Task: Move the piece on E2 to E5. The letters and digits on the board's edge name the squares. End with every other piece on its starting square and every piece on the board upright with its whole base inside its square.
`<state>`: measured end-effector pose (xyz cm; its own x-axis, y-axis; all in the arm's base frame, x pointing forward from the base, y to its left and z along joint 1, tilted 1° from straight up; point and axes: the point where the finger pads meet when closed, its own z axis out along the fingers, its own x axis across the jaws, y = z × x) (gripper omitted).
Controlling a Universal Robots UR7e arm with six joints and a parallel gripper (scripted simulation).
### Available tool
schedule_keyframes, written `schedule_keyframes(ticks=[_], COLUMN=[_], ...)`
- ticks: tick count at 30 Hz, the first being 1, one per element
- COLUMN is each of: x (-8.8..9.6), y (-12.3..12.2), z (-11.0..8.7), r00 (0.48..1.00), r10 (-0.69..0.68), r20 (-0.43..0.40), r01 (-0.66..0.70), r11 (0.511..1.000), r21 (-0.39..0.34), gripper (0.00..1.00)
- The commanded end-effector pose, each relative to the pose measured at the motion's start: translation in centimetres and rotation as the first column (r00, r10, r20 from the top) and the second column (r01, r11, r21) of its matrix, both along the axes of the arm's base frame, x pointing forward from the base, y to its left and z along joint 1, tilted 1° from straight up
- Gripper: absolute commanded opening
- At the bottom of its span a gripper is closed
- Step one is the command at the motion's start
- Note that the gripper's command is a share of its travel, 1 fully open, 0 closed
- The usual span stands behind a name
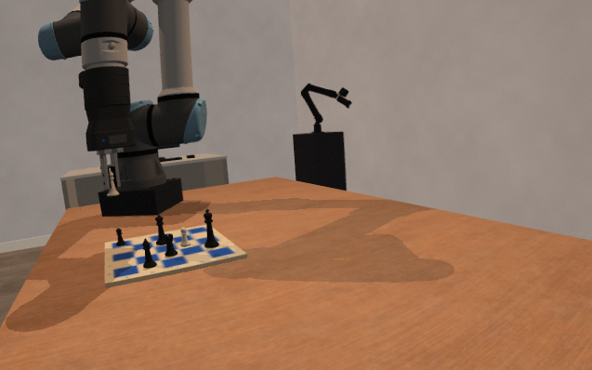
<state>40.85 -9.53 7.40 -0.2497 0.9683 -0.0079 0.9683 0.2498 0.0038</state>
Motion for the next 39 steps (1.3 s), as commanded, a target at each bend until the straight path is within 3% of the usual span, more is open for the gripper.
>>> schedule_keyframes(ticks=[1, 6, 11, 13, 20, 28, 30, 34, 39], x=[1.1, 2.7, 4.5, 4.5, 7.1, 9.2, 9.2, 9.7, 9.9], y=[-0.3, -0.6, -0.7, -0.7, -0.7, -0.4, -0.4, -0.4, -0.3], z=[0.1, 0.2, 0.2, 0.2, 0.2, 0.1, 0.1, 0.1, 0.1], r00=[0.988, 0.929, 0.813, 0.813, 0.594, 0.380, 0.380, 0.320, 0.292], r10=[0.153, 0.370, 0.582, 0.582, 0.804, 0.925, 0.925, 0.947, 0.956], r20=[0.001, -0.001, -0.003, -0.003, -0.006, -0.008, -0.008, -0.009, -0.009], r01=[-0.153, -0.370, -0.582, -0.582, -0.804, -0.925, -0.925, -0.947, -0.957], r11=[0.988, 0.929, 0.813, 0.813, 0.594, 0.380, 0.380, 0.320, 0.292], r21=[0.000, -0.001, -0.002, -0.002, -0.003, -0.002, -0.002, -0.002, -0.002], gripper=[0.00, 0.00, 0.00, 0.00, 0.00, 0.00, 0.00, 0.00, 0.00])
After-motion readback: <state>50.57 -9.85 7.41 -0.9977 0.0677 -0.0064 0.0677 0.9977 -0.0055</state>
